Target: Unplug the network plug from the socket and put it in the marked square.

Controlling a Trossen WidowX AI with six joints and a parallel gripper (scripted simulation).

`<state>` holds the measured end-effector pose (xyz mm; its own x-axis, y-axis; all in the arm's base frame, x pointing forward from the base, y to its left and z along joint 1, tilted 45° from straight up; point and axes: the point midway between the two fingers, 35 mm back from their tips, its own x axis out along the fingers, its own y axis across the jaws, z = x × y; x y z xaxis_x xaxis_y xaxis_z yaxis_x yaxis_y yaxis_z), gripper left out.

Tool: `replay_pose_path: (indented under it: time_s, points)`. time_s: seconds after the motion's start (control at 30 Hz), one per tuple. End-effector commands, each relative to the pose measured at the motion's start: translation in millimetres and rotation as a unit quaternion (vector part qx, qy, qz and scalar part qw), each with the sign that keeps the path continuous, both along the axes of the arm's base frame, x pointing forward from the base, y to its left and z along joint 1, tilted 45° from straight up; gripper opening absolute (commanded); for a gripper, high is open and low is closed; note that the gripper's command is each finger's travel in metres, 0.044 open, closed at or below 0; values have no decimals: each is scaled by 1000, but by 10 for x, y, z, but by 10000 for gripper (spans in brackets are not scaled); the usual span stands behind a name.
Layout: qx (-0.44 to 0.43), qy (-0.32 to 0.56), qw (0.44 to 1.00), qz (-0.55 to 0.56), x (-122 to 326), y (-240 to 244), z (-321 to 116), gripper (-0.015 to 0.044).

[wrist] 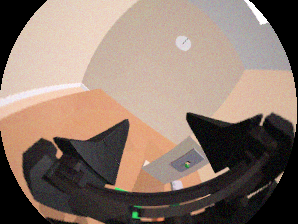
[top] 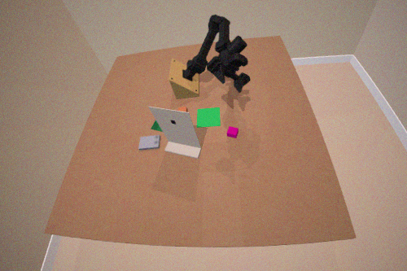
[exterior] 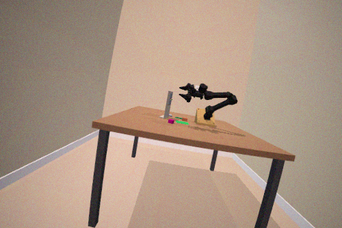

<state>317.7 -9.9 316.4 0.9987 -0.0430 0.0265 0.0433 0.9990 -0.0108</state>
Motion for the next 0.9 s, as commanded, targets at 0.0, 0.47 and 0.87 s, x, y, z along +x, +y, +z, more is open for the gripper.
replay_pose_path:
  time_s: [0.0, 0.47, 0.87]
  points:
    - [-2, 2, 1000, -1, -1, -4, -13, 374]
    - [-177, 141, 970, -94, -220, -322, -1045, 156]
    - [-337, 281, 888, -134, -624, -589, -1897, 156]
